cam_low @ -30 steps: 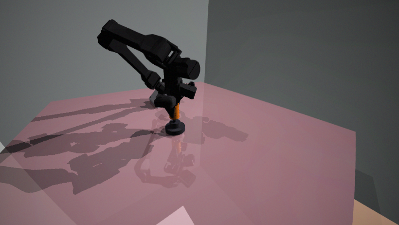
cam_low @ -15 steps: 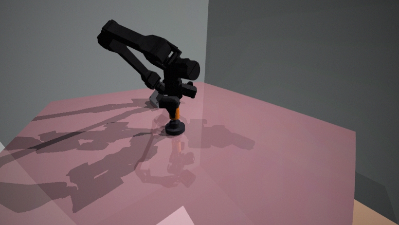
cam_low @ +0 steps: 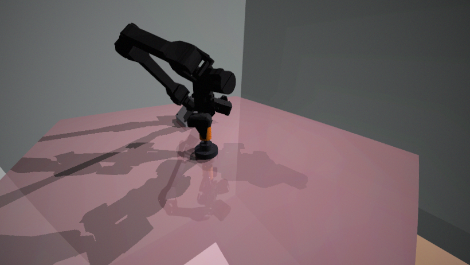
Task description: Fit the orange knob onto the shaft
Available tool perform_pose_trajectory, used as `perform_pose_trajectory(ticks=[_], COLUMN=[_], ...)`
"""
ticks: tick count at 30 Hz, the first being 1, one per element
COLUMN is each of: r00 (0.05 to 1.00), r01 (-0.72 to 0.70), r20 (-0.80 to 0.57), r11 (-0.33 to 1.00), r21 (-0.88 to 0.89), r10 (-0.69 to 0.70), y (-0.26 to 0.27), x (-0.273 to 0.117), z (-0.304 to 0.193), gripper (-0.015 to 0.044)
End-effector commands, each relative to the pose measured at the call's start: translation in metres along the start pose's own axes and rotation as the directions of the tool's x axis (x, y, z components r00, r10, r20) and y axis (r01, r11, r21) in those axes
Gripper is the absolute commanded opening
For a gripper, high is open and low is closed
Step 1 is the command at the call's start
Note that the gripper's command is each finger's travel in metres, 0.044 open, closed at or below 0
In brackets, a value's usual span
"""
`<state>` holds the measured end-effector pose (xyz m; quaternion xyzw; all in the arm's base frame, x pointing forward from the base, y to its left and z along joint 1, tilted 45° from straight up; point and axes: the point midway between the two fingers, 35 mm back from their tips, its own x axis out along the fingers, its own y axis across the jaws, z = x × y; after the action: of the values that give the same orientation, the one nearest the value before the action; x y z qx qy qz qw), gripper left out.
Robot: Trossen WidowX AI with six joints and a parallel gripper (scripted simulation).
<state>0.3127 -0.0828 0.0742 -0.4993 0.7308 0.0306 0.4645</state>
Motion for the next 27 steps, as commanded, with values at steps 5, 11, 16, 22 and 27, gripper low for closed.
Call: perform_pose_trajectory(ticks=[5, 11, 16, 22, 27], r00=[1.000, 1.000, 1.000, 1.000, 1.000], r01=[0.005, 0.005, 0.005, 0.005, 0.005], r20=[0.001, 0.001, 0.001, 0.001, 0.001], r11=[0.993, 0.979, 0.979, 0.979, 0.979], r21=[-0.121, -0.204, -0.204, -0.204, -0.204], r10=[-0.005, -0.005, -0.005, -0.005, -0.005], y=[-0.0018, -0.0010, -0.0010, -0.0009, -0.0008], x=[-0.0033, -0.0010, 0.0012, 0.0017, 0.0005], z=[0.0000, 0.0002, 0.0002, 0.0003, 0.0003], gripper=[0.0000, 0.0000, 0.0000, 0.0000, 0.0000])
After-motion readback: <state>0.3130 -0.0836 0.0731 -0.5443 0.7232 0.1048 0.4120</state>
